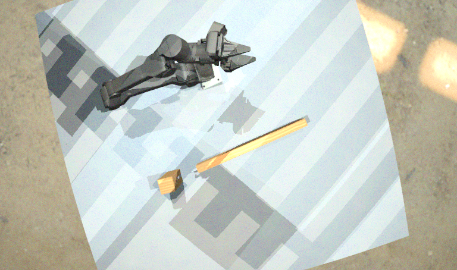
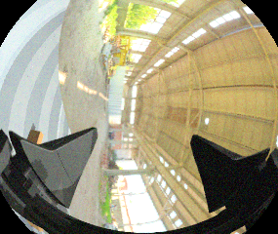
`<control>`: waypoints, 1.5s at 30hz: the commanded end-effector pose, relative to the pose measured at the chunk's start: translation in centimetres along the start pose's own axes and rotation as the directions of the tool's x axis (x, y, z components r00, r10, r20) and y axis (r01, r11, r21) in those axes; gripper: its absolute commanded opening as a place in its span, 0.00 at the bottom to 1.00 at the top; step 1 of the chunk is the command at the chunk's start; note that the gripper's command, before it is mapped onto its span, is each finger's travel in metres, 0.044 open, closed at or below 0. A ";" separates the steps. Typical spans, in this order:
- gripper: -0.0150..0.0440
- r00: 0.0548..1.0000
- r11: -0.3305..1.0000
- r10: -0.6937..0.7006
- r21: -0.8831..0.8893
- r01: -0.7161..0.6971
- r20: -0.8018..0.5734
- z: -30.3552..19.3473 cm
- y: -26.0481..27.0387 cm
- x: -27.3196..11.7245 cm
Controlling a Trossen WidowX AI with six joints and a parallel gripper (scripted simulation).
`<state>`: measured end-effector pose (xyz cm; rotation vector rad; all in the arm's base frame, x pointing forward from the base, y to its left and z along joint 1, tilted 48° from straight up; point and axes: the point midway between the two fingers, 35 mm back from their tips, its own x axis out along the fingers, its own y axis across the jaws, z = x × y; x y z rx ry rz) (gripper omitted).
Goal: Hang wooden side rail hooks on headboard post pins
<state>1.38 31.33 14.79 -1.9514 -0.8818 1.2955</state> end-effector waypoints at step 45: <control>1.00 -0.278 -0.176 0.812 0.237 -0.955 -0.514 -28.2 19.6 -20.5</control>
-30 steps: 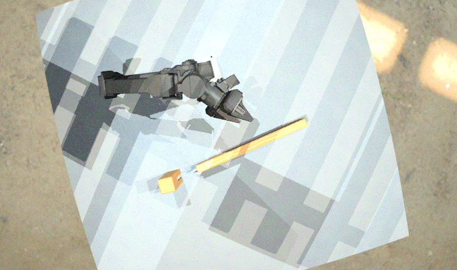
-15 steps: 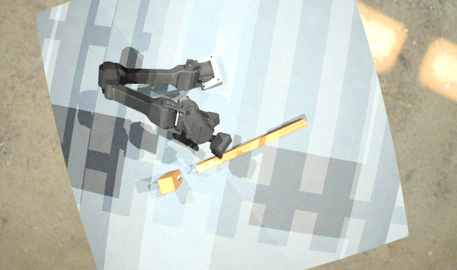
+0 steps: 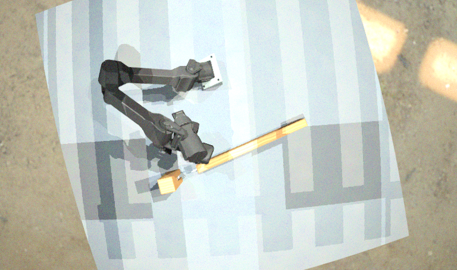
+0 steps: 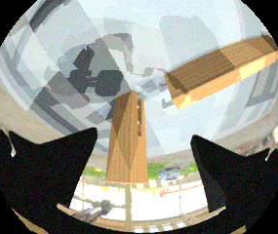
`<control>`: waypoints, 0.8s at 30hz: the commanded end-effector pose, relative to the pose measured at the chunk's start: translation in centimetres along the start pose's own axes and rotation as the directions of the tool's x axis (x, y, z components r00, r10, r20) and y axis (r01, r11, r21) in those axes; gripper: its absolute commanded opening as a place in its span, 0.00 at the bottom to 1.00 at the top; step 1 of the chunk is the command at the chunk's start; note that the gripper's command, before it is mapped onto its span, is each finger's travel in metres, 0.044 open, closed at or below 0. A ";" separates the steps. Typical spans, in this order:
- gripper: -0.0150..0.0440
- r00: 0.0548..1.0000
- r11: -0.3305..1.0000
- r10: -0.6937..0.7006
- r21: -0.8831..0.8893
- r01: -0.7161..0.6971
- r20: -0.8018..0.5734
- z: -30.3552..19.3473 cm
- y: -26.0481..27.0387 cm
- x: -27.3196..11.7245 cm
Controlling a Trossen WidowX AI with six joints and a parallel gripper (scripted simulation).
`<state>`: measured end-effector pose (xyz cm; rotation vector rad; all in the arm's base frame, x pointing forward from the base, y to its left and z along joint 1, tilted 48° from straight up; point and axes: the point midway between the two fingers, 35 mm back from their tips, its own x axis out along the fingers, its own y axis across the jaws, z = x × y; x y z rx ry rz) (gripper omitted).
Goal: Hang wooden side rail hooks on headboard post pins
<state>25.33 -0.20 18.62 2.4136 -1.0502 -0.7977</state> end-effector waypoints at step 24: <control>1.00 0.998 0.992 0.005 0.127 -0.013 0.067 -2.0 -0.9 0.1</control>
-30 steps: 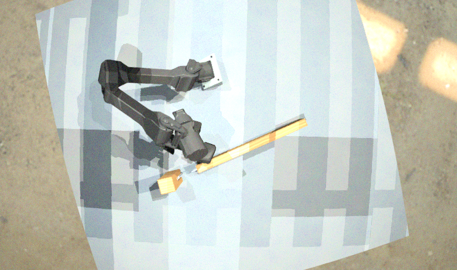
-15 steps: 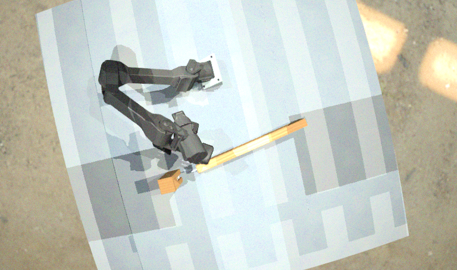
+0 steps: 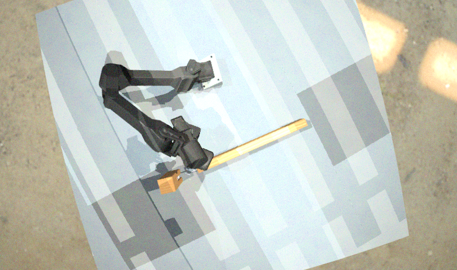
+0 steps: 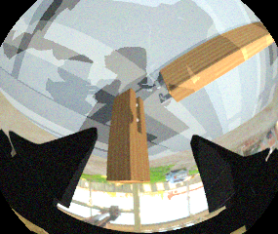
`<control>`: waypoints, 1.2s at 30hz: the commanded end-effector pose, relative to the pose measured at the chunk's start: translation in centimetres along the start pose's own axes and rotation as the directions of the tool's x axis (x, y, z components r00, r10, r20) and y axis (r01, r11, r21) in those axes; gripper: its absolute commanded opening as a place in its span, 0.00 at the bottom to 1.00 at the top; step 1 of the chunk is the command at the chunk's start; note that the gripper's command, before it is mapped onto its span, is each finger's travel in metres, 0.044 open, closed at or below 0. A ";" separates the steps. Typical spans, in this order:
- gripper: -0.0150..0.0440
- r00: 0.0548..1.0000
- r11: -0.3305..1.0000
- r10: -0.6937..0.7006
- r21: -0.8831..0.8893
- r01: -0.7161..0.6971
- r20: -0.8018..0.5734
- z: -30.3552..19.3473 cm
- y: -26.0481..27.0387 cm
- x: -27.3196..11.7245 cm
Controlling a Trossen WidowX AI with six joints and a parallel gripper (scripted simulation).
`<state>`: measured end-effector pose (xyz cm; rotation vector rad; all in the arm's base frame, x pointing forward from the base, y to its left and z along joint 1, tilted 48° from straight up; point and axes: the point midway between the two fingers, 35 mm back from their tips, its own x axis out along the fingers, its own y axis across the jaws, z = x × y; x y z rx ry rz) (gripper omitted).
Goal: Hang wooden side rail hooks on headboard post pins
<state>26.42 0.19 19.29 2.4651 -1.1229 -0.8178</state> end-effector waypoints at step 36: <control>1.00 0.955 0.855 0.111 0.464 -0.232 0.274 -4.5 -2.9 0.2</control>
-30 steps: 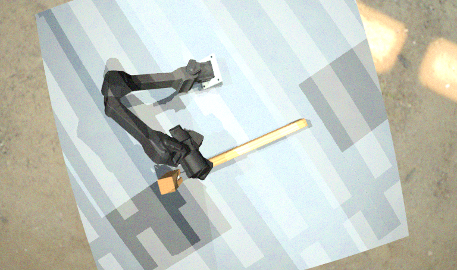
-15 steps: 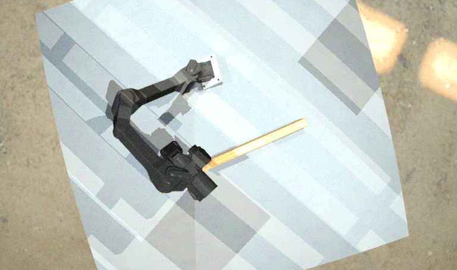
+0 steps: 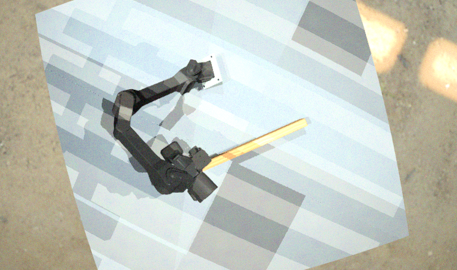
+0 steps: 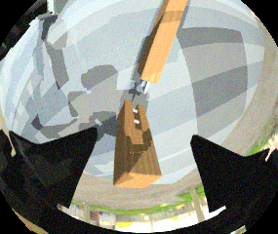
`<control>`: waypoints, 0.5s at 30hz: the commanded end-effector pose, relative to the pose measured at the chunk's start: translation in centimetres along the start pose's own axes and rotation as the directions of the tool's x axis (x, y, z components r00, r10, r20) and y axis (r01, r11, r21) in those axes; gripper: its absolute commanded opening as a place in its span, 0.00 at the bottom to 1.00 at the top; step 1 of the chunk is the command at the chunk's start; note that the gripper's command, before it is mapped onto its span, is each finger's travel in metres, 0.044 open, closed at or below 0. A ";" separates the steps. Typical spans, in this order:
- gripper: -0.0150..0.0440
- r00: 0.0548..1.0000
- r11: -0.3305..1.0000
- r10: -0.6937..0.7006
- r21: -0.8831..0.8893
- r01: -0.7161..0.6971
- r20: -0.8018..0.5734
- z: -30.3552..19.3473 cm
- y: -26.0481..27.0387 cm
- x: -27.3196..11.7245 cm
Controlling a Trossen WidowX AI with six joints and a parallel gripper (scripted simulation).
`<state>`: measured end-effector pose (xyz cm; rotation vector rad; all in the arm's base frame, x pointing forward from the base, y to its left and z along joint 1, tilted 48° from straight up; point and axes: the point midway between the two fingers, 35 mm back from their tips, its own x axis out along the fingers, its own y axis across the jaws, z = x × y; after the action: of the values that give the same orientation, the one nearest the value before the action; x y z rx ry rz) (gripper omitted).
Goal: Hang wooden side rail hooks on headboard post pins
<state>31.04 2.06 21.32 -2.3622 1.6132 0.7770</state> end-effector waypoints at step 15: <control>1.00 0.962 0.964 0.136 0.192 -0.184 0.237 11.4 -4.0 0.5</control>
<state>31.27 6.93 12.47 -2.0229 1.6904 0.8267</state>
